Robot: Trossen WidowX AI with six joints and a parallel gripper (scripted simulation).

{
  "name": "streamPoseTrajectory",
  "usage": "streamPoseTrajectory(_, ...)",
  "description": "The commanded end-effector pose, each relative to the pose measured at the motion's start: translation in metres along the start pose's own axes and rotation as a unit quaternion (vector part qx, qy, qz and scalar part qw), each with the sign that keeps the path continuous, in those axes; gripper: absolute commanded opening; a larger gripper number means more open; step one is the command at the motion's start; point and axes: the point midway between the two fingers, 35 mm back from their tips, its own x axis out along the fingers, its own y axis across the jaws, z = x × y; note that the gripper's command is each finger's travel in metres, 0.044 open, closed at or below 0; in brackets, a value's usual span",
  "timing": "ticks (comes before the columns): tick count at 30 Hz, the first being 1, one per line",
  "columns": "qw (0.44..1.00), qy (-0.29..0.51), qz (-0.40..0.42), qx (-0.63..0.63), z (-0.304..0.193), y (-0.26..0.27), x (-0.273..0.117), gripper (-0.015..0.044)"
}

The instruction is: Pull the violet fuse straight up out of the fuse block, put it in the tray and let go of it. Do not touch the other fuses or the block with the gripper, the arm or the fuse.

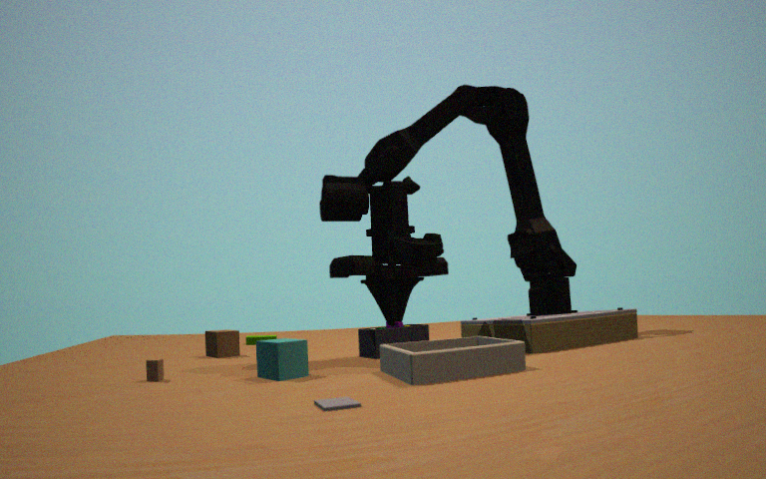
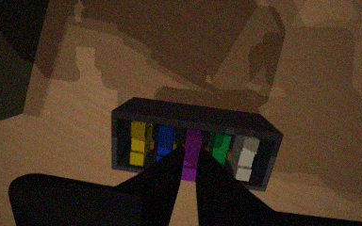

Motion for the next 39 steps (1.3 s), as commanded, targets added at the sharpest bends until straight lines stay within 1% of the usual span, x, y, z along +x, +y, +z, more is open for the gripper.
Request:
streamPoseTrajectory(1,1.000,0.001,-0.001,0.000,0.000,-0.001,-0.003,0.0000)
streamPoseTrajectory(39,1.000,0.002,-0.001,-0.002,-0.001,-0.001,-0.022,0.0000)
